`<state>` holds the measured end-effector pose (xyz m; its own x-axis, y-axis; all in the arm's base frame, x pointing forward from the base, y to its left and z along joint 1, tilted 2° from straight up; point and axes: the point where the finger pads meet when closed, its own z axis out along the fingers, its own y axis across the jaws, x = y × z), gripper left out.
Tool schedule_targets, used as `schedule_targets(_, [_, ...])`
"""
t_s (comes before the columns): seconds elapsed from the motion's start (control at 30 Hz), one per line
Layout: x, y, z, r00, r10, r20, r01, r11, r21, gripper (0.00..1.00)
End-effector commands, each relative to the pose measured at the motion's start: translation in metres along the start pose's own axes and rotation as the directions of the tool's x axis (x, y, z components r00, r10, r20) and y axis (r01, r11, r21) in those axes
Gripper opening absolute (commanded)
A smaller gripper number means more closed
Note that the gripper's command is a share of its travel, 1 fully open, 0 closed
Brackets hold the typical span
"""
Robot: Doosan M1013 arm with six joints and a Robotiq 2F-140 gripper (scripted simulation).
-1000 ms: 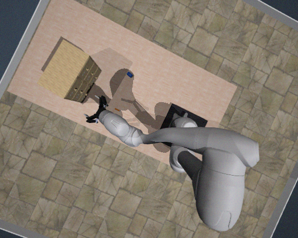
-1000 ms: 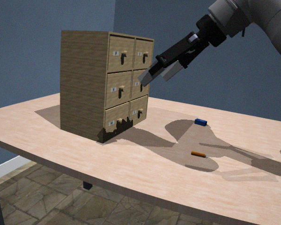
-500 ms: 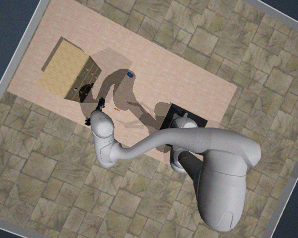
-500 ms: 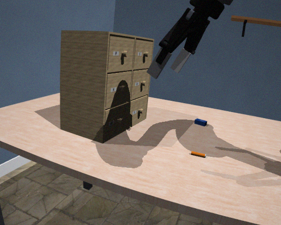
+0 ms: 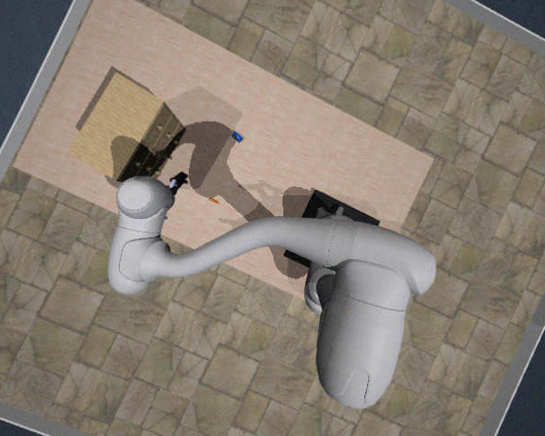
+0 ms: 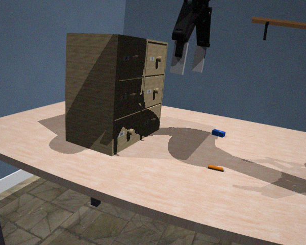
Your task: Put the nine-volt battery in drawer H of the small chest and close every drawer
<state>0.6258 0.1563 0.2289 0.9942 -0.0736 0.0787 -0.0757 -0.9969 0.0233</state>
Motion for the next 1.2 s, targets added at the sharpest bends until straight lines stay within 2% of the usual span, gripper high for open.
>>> schedule_targets(0.0, [-0.0011,0.0007,-0.0009,1.000,0.000,0.025,0.000,1.000,-0.001,1.00])
schedule_targets(0.3, [-0.0037,0.0006,-0.0039,0.998,0.000,0.063,0.000,1.000,-0.001,1.00])
schedule_targets(1.17, [-0.0038,0.0006,-0.0041,0.998,0.000,0.065,0.000,1.000,-0.001,1.00])
